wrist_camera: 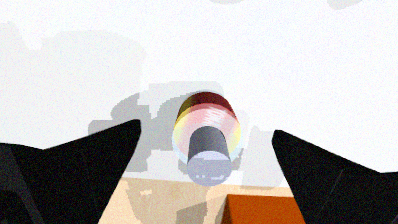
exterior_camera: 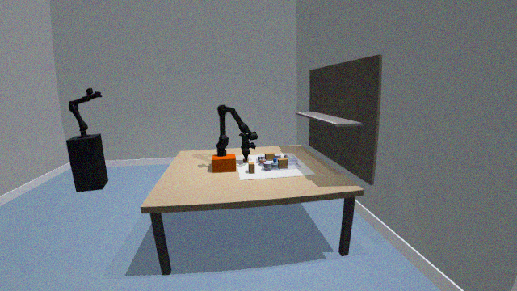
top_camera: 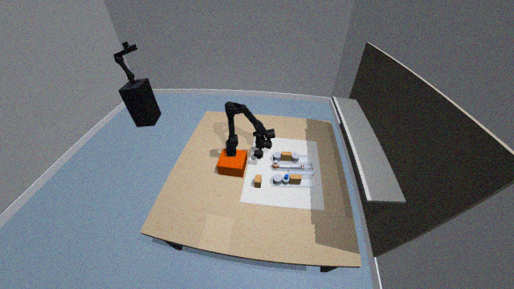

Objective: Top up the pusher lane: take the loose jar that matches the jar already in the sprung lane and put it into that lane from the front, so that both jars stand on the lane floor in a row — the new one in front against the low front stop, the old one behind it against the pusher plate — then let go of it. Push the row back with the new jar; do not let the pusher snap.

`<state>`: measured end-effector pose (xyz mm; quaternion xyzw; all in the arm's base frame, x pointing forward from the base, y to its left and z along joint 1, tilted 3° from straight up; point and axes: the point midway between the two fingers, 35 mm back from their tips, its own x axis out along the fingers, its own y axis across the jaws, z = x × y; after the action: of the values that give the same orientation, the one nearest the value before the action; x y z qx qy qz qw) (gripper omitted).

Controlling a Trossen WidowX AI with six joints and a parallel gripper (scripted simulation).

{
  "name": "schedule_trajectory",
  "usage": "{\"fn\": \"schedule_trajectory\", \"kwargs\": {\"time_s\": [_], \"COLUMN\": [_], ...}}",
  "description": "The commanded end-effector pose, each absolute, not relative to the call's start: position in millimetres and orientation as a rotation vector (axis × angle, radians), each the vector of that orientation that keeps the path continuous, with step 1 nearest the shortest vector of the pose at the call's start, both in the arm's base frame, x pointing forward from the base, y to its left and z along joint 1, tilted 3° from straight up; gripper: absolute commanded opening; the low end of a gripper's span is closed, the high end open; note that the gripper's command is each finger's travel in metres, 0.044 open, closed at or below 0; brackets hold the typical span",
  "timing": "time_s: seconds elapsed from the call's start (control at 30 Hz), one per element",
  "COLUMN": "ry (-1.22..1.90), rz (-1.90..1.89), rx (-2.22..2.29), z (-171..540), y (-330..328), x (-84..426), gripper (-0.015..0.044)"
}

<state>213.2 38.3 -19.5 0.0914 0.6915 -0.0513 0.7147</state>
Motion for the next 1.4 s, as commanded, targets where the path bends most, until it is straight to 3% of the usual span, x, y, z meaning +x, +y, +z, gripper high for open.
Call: {"fn": "schedule_trajectory", "kwargs": {"time_s": [0.0,0.07,0.37,0.6,0.8,1.37], "ry": [1.538,1.538,1.538,1.538,1.537,1.537], "rz": [-0.114,-0.114,-0.114,-0.114,-0.113,-0.114], "rx": [0.208,0.208,0.208,0.208,0.208,0.209], "z": [-26,-27,-27,-27,-5,79], "y": [39,39,39,39,40,40], "x": [212,212,212,212,215,204], "gripper": [0.0440,0.0440,0.0204,0.0157,0.0000,0.0000]}}
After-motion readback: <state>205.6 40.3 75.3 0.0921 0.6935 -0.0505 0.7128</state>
